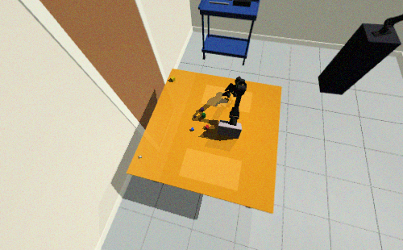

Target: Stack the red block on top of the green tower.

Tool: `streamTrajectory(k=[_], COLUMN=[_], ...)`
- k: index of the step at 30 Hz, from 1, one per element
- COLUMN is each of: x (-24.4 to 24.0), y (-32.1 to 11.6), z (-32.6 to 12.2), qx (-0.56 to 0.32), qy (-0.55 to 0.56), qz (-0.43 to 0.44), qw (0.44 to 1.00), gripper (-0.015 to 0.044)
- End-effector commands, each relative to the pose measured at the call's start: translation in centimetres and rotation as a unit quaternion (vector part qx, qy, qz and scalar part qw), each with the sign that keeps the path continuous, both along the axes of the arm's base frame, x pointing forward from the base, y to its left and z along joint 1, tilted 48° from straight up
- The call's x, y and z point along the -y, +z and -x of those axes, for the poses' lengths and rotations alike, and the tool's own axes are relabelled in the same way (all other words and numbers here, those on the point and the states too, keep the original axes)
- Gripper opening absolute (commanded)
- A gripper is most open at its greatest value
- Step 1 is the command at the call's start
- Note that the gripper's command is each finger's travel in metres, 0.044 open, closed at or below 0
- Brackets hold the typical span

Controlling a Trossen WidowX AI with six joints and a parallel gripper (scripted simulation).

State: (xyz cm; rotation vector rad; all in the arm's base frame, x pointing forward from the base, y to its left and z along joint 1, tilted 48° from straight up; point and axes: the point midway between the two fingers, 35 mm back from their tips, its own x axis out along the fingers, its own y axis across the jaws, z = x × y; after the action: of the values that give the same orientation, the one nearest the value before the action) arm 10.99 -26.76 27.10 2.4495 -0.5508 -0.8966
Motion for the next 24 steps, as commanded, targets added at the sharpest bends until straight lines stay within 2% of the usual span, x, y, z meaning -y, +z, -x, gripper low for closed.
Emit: streamTrajectory(k=[1,13,24], x=[-0.2,-2.6,-6.4], y=[-2.1,-7.0,-11.4], z=[-2.1,-7.9,-12.2], qx=[-0.041,-0.154,-0.261], qy=[0.041,0.166,0.282], qz=[-0.009,-0.012,0.0], qw=[0.998,0.974,0.923], gripper=[0.044,0.044,0.044])
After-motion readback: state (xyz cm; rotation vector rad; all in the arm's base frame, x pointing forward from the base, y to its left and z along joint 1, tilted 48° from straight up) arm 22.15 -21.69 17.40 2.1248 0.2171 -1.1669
